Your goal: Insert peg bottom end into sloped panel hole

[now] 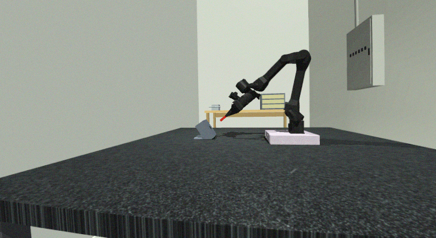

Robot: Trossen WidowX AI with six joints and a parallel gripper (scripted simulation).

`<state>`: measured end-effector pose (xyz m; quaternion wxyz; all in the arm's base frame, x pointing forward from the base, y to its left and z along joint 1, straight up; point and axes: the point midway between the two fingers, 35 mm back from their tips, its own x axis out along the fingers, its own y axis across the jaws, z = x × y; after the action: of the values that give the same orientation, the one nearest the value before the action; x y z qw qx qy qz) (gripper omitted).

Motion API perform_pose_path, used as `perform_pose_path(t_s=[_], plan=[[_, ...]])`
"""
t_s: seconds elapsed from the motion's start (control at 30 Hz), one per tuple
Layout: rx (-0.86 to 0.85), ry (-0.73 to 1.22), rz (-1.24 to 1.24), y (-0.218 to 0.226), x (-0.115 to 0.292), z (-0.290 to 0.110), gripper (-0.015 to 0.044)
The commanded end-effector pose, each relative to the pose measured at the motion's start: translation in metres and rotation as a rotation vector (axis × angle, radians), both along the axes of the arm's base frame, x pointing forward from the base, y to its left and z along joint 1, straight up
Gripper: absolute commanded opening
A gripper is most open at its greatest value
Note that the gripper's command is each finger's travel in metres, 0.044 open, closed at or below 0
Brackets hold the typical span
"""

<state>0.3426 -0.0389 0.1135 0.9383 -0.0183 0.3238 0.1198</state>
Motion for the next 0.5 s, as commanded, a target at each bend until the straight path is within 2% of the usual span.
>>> perform_pose_path(t_s=[0.0, 0.47], plan=[[-0.007, -0.022, 0.001, -0.0040, -0.0026, 0.0002, 0.0000], [-0.018, -0.046, -0.004, -0.0081, 0.0053, -0.0042, 0.0000]])
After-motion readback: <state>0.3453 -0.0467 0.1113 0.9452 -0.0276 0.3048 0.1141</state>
